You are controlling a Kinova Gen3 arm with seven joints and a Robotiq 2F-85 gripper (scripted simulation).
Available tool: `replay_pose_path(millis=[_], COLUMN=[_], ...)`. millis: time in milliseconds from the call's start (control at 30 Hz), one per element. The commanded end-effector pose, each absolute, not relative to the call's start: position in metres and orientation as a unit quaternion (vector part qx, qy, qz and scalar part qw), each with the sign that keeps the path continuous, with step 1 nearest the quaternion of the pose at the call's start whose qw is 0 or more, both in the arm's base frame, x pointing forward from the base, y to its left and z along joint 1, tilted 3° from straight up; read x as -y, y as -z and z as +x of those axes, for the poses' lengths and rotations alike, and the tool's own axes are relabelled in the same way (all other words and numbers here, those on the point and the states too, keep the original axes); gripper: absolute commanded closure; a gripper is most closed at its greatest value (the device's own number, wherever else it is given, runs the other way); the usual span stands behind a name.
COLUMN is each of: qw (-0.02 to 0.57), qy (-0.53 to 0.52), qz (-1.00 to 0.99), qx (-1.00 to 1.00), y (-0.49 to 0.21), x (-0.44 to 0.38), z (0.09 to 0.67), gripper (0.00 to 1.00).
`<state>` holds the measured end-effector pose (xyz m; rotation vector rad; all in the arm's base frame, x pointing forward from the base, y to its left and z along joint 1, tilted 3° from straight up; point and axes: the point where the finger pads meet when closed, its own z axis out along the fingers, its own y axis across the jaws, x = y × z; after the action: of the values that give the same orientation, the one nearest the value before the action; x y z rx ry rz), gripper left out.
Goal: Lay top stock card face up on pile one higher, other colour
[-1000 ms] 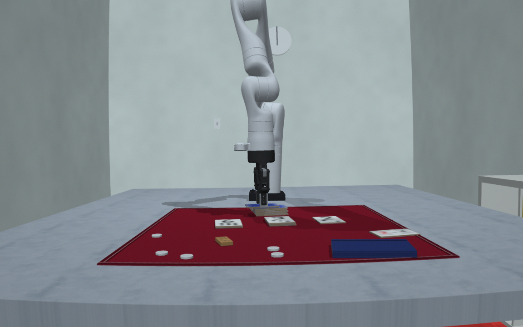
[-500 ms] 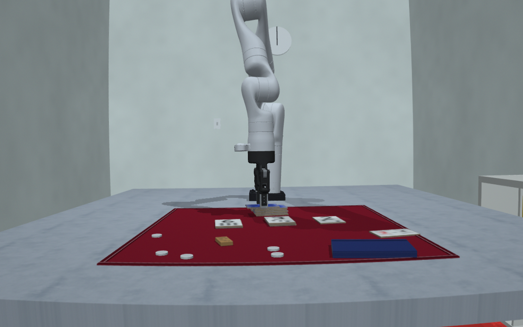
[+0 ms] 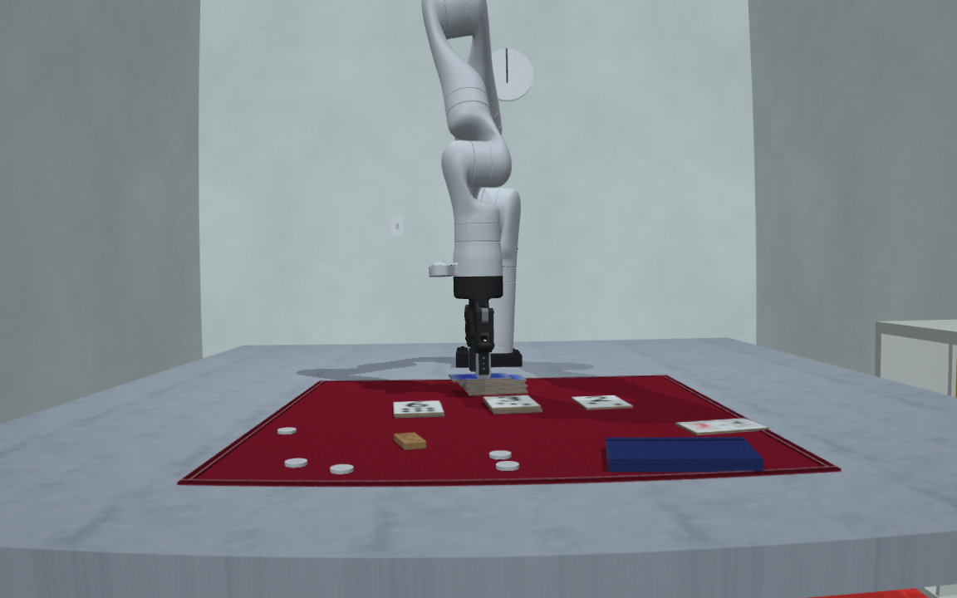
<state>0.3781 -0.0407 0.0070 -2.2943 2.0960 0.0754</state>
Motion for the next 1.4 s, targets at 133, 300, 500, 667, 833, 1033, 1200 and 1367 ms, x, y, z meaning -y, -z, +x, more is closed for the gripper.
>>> replay_pose_path(millis=[133,300,500,667,833,1033,1200,1367], qw=[0.017,0.017,0.017,0.017,0.017,0.017,0.017,0.017], qy=[-0.024,-0.024,-0.024,-0.024,-0.024,-0.023,-0.023,-0.024], qz=[-0.738,-0.738,-0.738,-0.738,-0.738,-0.738,-0.737,-0.738], qx=[-0.674,-0.674,-0.674,-0.674,-0.674,-0.674,-0.675,-0.674], y=[-0.008,-0.008,-0.008,-0.008,-0.008,-0.014,-0.057,-0.071], x=[0.041,0.041,0.041,0.041,0.041,0.046,0.077,0.086], z=[0.379,0.379,0.379,0.379,0.379,0.38,0.383,0.382], gripper=[0.15,0.15,0.15,0.15,0.15,0.15,0.15,0.15])
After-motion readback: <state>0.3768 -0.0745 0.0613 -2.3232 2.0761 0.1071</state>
